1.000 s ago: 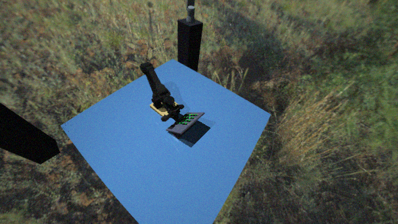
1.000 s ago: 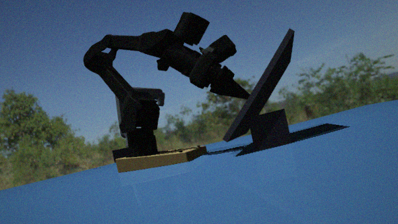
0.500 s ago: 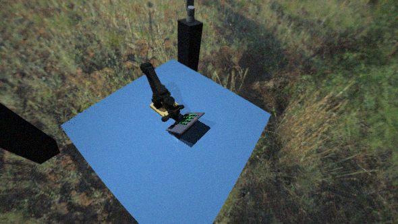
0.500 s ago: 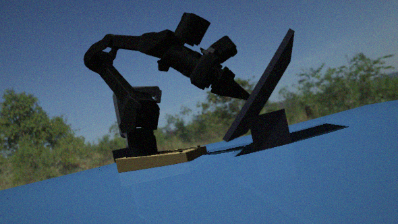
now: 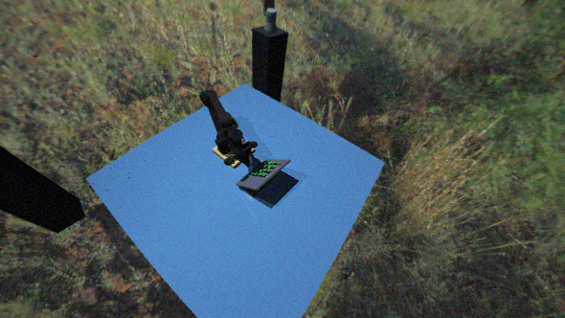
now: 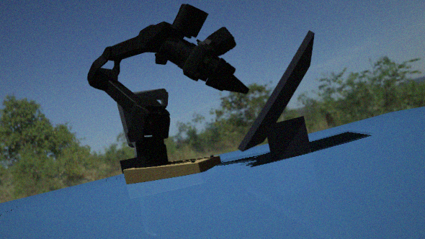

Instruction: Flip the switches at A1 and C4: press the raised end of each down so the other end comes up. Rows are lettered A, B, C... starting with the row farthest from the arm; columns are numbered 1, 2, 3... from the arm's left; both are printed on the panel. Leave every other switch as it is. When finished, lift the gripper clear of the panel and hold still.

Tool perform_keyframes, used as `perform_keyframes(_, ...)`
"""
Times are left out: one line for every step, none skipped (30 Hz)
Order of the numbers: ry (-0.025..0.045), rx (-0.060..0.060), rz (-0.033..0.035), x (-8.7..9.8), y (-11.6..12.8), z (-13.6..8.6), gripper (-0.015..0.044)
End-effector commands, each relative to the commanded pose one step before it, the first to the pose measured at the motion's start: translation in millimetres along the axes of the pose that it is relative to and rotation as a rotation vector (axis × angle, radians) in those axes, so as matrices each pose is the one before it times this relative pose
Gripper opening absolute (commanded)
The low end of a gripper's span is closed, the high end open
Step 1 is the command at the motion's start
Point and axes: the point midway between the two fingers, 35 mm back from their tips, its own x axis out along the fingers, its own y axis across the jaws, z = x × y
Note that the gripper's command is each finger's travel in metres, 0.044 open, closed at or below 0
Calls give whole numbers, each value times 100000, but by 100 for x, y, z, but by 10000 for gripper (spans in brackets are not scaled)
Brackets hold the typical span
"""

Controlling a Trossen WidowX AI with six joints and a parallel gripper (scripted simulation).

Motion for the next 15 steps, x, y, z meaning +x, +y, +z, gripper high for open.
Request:
perform_keyframes(566, -332, 264, -1859, 170, -109, 0)
perform_keyframes(0, 0, 0, 0, 0, 0, 0)
perform_keyframes(0, 0, 0, 0, 0, 0, 0)
perform_keyframes(73, -3, 54, 0, 74, 46, 0)
perform_keyframes(205, -11, 159, -1, 224, 137, 0)
perform_keyframes(306, -13, 213, -6, 371, 225, 0)
perform_keyframes(311, -20, 248, -19, 484, 287, 0)
perform_keyframes(230, -8, 172, -31, 487, 284, 0)
perform_keyframes(142, 7, 100, -43, 488, 279, 0)
perform_keyframes(51, 28, 20, -56, 485, 274, 0)
perform_keyframes(-48, 44, -22, -69, 488, 271, 0)
perform_keyframes(-142, 83, -147, -81, 471, 261, 0)
perform_keyframes(-254, 95, -134, -98, 492, 266, 0)
perform_keyframes(-358, 108, -110, -112, 497, 262, 0)
perform_keyframes(-346, 95, -66, -97, 389, 201, 0)
